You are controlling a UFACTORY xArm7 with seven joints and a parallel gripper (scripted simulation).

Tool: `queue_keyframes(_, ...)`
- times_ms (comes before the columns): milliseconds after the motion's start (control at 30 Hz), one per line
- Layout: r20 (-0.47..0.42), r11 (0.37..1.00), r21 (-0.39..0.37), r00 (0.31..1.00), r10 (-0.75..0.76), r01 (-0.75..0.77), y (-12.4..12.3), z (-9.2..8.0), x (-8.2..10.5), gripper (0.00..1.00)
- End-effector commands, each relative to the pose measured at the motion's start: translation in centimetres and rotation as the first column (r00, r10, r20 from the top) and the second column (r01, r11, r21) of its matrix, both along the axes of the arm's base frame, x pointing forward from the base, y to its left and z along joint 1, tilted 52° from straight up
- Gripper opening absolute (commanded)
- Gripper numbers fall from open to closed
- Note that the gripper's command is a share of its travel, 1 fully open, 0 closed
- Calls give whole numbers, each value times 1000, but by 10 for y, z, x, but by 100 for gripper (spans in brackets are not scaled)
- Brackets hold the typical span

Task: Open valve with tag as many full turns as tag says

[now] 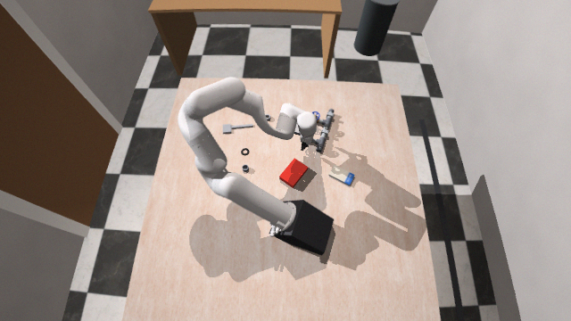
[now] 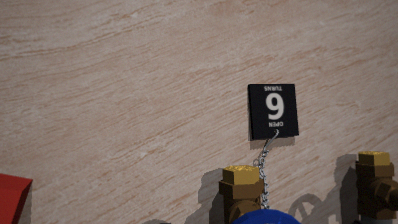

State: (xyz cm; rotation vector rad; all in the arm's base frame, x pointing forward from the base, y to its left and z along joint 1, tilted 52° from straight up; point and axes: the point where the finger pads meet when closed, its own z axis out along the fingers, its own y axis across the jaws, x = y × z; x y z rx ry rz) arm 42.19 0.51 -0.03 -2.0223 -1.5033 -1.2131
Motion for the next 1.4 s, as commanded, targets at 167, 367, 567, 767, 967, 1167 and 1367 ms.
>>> queue_keyframes(167, -363, 937, 152, 900, -243, 314, -2, 0, 1, 100)
queue_keyframes(367, -555, 850, 183, 765, -325, 494, -2, 0, 1, 100)
queue_keyframes(567, -716, 734, 175, 596, -362, 656, -2, 0, 1, 100)
queue_keyframes(767, -856, 587, 121, 383, -346, 801, -2, 0, 1, 100)
queue_keyframes(967, -943, 444, 33, 174, -282, 895, -2, 1, 1, 100)
queue_keyframes(1167, -985, 294, -93, -44, -168, 951, -2, 1, 1, 100)
queue_keyframes(1367, -968, 158, -248, -249, -14, 956, -2, 1, 1, 100)
